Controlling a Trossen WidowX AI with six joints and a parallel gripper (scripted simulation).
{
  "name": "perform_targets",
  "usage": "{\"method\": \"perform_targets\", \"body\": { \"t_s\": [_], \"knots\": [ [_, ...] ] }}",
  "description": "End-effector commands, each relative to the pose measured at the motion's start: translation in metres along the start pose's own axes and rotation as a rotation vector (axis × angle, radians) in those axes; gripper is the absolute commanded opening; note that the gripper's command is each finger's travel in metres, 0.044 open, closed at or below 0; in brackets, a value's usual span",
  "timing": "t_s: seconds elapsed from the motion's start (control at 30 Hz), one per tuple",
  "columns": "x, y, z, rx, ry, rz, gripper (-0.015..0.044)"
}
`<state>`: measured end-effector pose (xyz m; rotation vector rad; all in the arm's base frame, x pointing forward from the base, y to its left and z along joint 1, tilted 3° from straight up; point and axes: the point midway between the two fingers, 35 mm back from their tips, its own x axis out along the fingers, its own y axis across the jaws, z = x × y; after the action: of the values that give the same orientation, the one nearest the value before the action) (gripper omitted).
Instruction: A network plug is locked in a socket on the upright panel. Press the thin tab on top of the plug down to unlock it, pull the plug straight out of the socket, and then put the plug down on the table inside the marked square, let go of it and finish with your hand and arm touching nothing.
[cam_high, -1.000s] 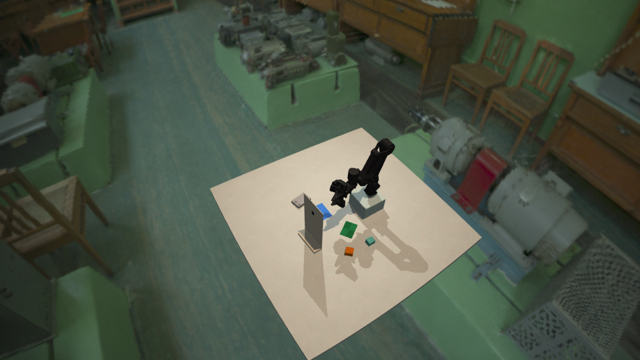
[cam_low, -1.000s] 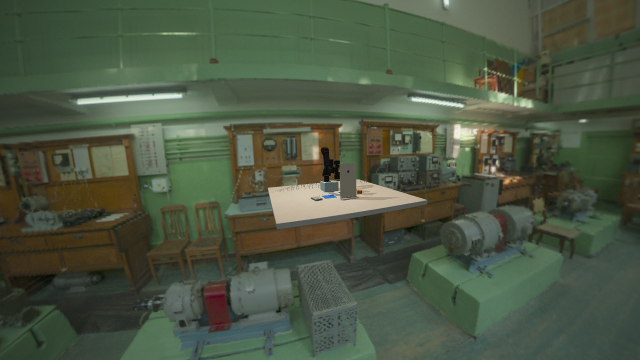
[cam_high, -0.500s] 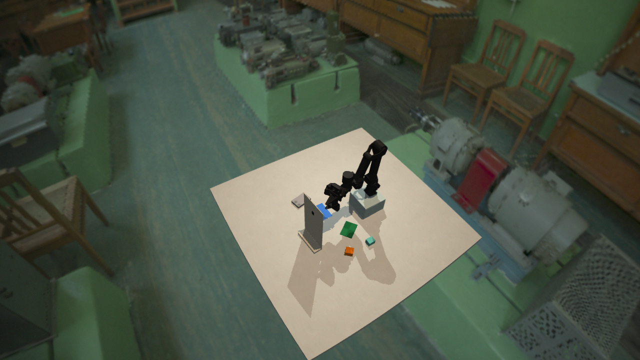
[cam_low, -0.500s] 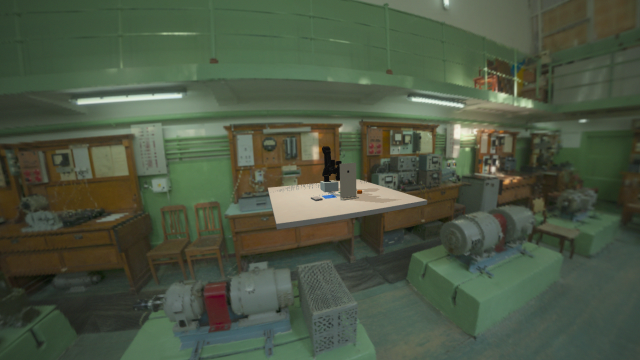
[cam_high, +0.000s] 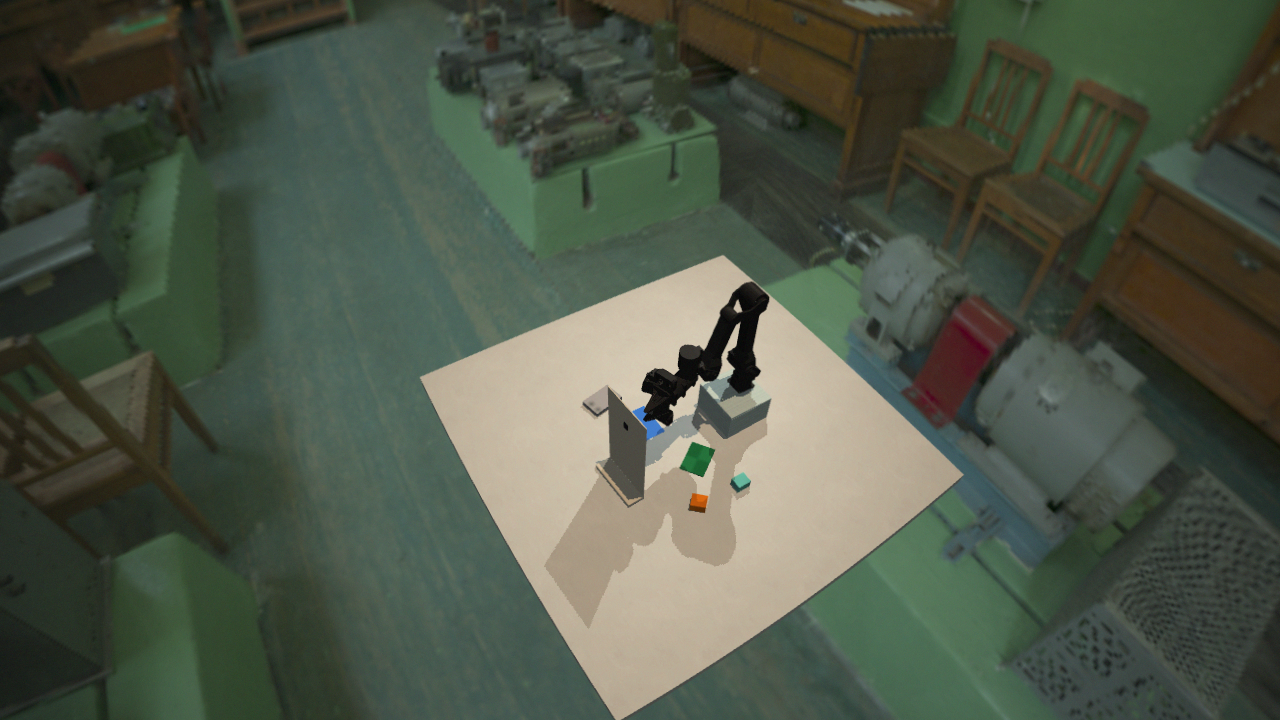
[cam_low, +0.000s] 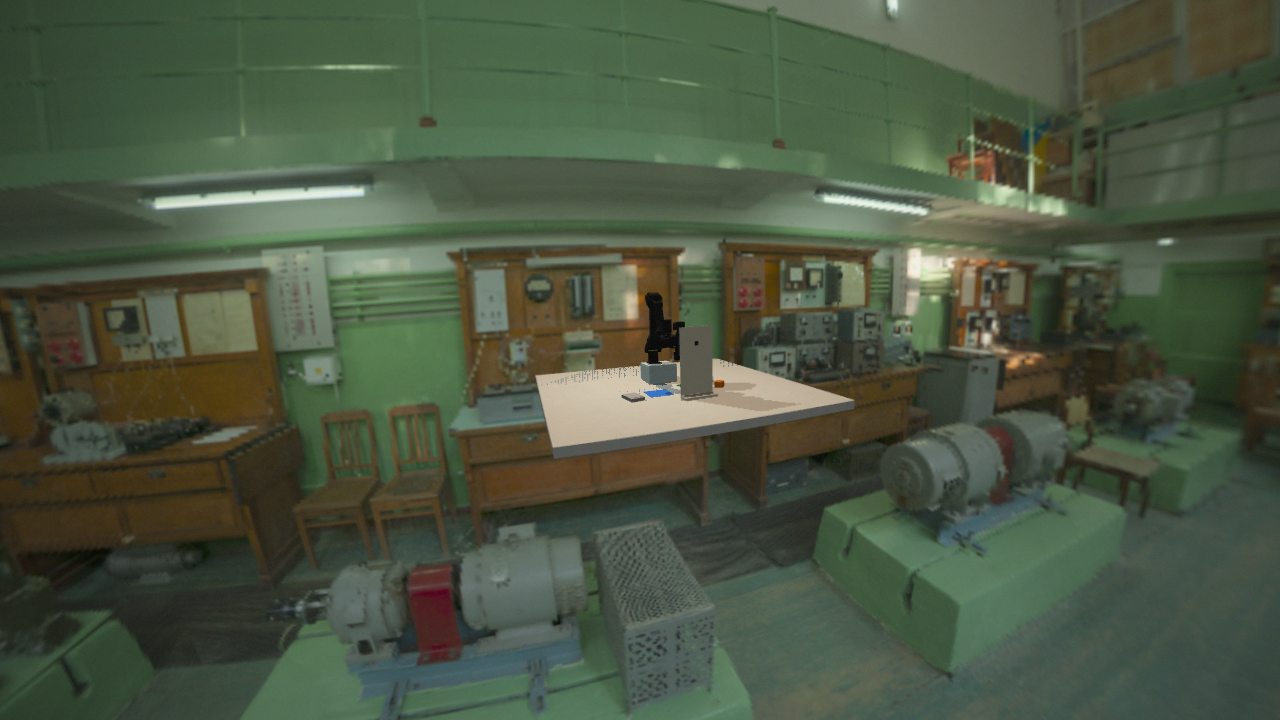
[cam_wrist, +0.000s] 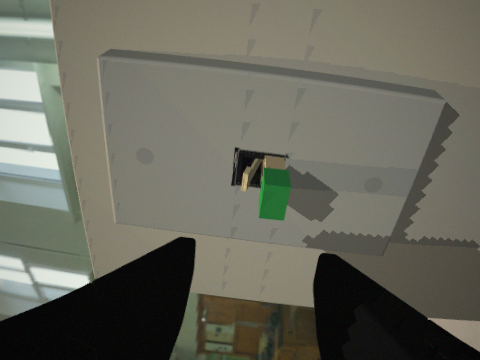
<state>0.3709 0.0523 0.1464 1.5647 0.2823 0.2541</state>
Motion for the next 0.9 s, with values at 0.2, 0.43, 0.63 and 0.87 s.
{"method": "perform_targets", "body": {
  "t_s": [0.2,0.43,0.63,0.87],
  "knots": [
    [0.015,-0.001,0.004,0.007,-0.003,-0.004,0.0156],
    [0.025,-0.001,0.007,0.007,-0.003,-0.003,0.0156],
    [0.034,-0.002,0.009,0.007,-0.003,-0.002,0.0156],
    [0.038,-0.002,0.01,0.007,-0.003,-0.002,0.0077]
  ]
}}
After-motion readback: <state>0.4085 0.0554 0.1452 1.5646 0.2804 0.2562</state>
